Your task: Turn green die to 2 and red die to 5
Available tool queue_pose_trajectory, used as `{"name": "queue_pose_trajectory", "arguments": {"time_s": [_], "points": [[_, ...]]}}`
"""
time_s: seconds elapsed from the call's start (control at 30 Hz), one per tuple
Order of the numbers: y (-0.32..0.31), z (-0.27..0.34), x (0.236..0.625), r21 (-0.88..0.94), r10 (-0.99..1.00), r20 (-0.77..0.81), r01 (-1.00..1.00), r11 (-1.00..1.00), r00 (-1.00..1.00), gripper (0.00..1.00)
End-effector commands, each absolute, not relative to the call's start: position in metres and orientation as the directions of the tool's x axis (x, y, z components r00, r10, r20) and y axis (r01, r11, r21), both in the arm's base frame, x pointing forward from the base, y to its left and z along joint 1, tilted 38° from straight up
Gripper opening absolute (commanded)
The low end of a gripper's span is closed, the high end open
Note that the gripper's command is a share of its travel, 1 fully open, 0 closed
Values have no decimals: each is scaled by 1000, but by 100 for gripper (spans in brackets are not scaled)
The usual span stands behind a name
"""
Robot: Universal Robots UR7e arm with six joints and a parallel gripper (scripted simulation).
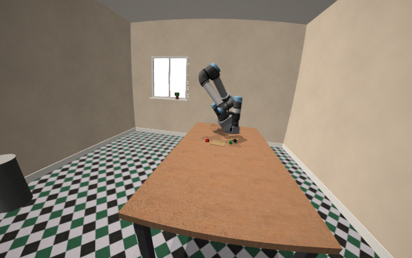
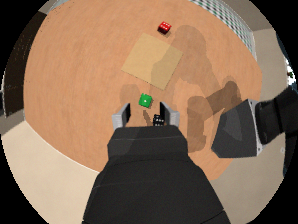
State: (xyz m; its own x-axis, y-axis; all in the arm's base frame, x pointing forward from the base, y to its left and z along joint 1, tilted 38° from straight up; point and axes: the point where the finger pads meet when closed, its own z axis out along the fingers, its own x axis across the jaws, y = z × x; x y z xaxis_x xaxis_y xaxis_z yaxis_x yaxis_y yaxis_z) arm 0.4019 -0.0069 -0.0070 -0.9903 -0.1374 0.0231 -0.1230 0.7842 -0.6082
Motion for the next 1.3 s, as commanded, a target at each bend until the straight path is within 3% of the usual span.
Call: {"name": "queue_pose_trajectory", "arguments": {"time_s": [0.0,0.37,0.67,0.93,1.27], "points": [[-10,-10,403,-600,-240,102,-252,759,-965,100],[-17,-21,405,-496,-545,352,-646,580,-761,100],[-20,-27,405,-389,-676,468,-820,420,-569,100],[-22,-33,403,-280,-750,541,-923,265,-380,100],[-23,-36,402,-221,-774,568,-958,185,-281,100]]}}
